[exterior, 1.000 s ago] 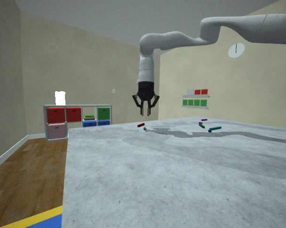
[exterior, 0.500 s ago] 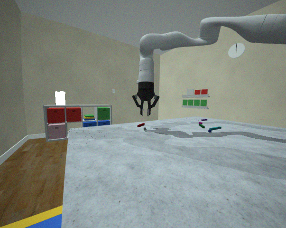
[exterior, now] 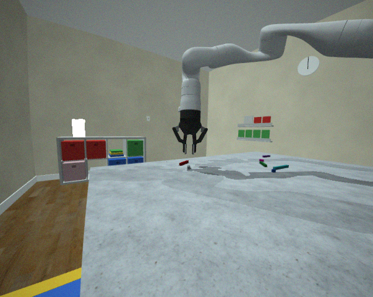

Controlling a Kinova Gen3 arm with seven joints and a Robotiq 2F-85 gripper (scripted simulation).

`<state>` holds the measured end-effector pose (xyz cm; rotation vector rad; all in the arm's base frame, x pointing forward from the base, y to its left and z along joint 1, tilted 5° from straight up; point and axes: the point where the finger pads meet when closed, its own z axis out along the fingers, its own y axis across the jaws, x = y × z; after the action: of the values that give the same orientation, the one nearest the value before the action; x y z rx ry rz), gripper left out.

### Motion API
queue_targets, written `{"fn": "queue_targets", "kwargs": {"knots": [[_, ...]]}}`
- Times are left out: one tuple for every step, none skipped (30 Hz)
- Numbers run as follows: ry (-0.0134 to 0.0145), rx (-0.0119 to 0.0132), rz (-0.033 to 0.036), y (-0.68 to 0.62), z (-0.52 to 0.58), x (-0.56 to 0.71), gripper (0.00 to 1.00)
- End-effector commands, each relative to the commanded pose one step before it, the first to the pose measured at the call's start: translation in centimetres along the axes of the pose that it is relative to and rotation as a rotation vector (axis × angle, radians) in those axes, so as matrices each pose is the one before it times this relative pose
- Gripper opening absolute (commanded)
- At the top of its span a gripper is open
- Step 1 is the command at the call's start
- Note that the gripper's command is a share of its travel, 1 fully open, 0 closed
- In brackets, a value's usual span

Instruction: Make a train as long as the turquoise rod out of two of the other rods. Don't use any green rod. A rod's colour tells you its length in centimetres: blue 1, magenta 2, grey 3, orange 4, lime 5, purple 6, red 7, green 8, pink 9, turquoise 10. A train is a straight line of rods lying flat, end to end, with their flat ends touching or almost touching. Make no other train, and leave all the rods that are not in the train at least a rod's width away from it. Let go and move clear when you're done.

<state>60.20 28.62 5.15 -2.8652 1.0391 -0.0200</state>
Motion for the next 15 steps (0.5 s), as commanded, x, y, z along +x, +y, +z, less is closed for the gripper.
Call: {"fn": "queue_targets", "kwargs": {"knots": [[-0.00151, -0.00102, -0.00033, 0.011, 0.413, -0.060, 0.24], [0.00000, 0.00000, 0.00000, -0.003, 0.151, 0.001, 0.24], [0.00000, 0.00000, 0.00000, -0.003, 0.156, 0.002, 0.24], [0.00000, 0.00000, 0.00000, -0.003, 0.158, 0.001, 0.24], [0.00000, 0.00000, 0.00000, -0.003, 0.159, 0.001, 0.24], [0.00000, 0.00000, 0.00000, -0.003, 0.162, 0.002, 0.24], [0.00000, 0.00000, 0.00000, 0.000, 0.000, 0.000, 0.24], [0.00000, 0.00000, 0.00000, 0.000, 0.000, 0.000, 0.24], [0.00000, 0.00000, 0.00000, -0.003, 0.162, 0.001, 0.24], [0.00000, 0.00000, 0.00000, -0.003, 0.161, 0.001, 0.24], [0.00000, 0.00000, 0.00000, -0.003, 0.161, 0.002, 0.24], [0.00000, 0.00000, 0.00000, -0.003, 0.159, 0.001, 0.24], [0.00000, 0.00000, 0.00000, -0.003, 0.156, 0.001, 0.24], [0.00000, 0.00000, 0.00000, -0.003, 0.154, 0.002, 0.24], [0.00000, 0.00000, 0.00000, -0.003, 0.150, 0.001, 0.24]]}}
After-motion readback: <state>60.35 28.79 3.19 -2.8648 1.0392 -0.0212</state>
